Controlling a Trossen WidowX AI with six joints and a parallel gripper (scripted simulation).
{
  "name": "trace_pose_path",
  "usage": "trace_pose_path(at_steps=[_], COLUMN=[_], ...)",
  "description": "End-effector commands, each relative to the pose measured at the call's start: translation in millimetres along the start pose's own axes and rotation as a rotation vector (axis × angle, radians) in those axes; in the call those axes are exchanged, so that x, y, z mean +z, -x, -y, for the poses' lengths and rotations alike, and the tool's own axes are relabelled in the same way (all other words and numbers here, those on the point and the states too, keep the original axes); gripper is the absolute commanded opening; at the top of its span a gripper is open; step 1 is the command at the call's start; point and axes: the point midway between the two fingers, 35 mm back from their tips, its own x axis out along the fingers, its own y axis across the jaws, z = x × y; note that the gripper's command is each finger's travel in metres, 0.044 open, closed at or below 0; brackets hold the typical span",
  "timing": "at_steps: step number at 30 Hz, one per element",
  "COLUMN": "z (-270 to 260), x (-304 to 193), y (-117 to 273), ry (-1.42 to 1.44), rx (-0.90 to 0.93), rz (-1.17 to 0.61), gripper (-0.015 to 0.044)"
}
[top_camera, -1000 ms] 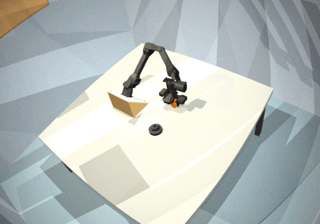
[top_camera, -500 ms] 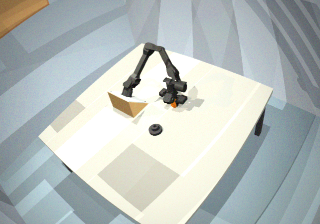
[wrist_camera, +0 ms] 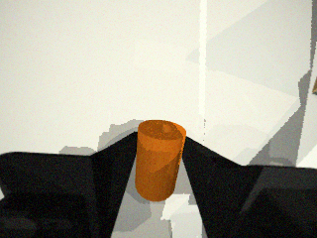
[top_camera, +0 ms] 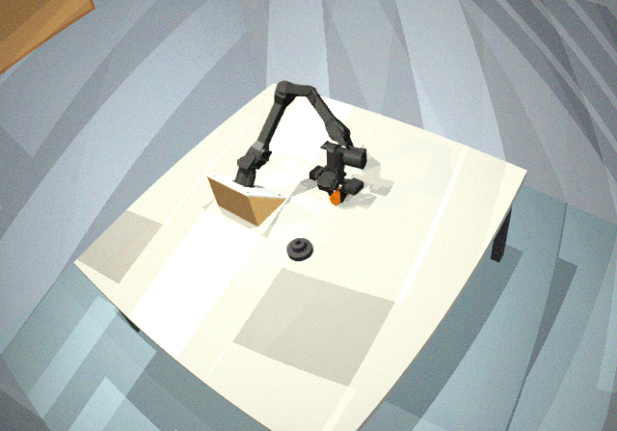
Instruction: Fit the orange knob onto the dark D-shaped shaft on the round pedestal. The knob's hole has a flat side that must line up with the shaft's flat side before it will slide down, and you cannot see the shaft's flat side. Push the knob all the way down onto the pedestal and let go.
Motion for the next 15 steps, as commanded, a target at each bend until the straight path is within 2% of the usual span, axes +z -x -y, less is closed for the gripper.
trace_pose_path(at_steps=[1,15], z=[-0.4,-0.4], x=[-3.5,-15.5], y=[3.2,11.9], ry=[0.0,0.0], rx=[0.002,0.002], rz=[0.063,0.283], gripper=[0.018,0.018])
